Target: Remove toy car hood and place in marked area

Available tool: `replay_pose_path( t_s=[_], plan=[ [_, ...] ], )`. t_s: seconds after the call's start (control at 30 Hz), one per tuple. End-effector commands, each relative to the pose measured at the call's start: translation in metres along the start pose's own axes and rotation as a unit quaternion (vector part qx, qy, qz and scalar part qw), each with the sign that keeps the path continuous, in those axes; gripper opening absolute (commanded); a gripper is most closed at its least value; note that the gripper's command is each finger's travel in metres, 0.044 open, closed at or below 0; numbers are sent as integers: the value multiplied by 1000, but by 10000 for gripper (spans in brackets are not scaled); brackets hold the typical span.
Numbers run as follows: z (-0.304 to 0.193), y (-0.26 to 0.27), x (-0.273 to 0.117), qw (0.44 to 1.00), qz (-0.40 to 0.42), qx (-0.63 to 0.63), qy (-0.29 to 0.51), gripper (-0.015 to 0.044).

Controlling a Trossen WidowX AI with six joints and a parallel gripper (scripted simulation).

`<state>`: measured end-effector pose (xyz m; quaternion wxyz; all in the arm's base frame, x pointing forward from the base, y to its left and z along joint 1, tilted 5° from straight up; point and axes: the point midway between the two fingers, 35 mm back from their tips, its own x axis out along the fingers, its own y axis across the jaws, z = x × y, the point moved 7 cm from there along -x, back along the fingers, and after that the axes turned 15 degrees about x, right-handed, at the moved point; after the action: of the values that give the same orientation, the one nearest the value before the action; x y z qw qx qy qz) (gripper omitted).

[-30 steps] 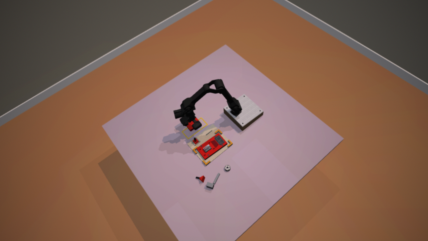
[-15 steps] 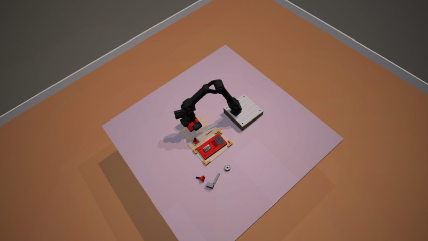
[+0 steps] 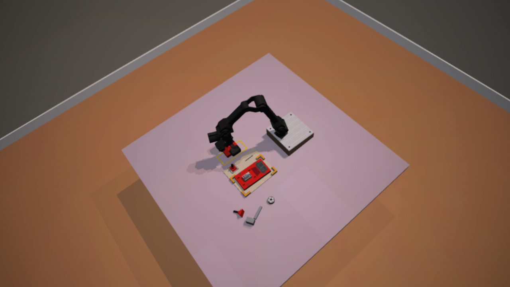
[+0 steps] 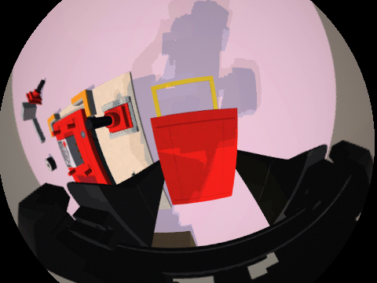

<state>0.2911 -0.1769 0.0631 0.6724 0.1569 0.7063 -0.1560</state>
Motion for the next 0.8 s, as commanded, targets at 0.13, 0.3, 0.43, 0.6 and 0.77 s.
replay_pose_path(
  t_s=[0.13,0.3,0.43,0.6,0.77],
  plan=[
    [-1,0,6,1000,-2,-2,1,0],
    [-2,0,9,1000,-2,-2,1,0],
    [-2,0,11,1000,-2,-2,1,0],
    [-2,0,14,1000,-2,-2,1,0],
    [-3,0,17,1000,-2,-2,2,0]
  ],
)
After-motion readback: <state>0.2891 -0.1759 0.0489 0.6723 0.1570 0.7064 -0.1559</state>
